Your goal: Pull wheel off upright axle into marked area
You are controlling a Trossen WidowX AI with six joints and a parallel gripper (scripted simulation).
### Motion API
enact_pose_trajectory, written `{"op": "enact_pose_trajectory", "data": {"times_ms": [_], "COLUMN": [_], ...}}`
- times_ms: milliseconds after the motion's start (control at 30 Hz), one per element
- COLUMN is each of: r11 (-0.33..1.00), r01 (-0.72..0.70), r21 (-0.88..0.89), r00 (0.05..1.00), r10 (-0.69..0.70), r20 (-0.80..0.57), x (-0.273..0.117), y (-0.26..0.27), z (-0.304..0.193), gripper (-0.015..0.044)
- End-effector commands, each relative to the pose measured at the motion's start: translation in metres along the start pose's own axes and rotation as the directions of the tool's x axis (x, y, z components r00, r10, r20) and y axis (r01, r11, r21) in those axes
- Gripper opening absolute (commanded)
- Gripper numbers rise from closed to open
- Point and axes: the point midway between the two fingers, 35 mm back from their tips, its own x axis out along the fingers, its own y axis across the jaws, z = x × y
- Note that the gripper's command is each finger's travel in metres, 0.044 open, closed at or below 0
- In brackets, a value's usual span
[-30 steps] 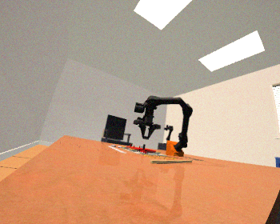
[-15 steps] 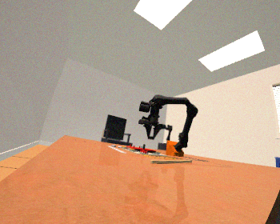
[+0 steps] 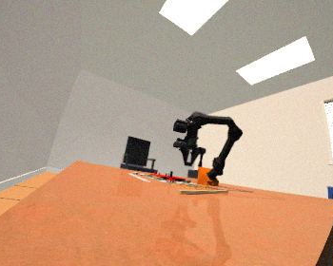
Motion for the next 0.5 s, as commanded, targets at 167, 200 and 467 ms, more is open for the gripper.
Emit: {"op": "enact_pose_trajectory", "data": {"times_ms": [167,200,467], "r11": [1.0,1.0,1.0], "r01": [0.003,0.003,0.003], "r21": [0.012,0.012,0.012], "r00": [1.0,1.0,1.0], "r10": [-0.003,-0.003,-0.003], "r20": [-0.007,-0.007,-0.007], "x": [0.0,0.0,0.016], "y": [-0.016,-0.016,-0.016], "z": [-0.018,-0.018,-0.018], "gripper": [0.0,0.0,0.0]}}
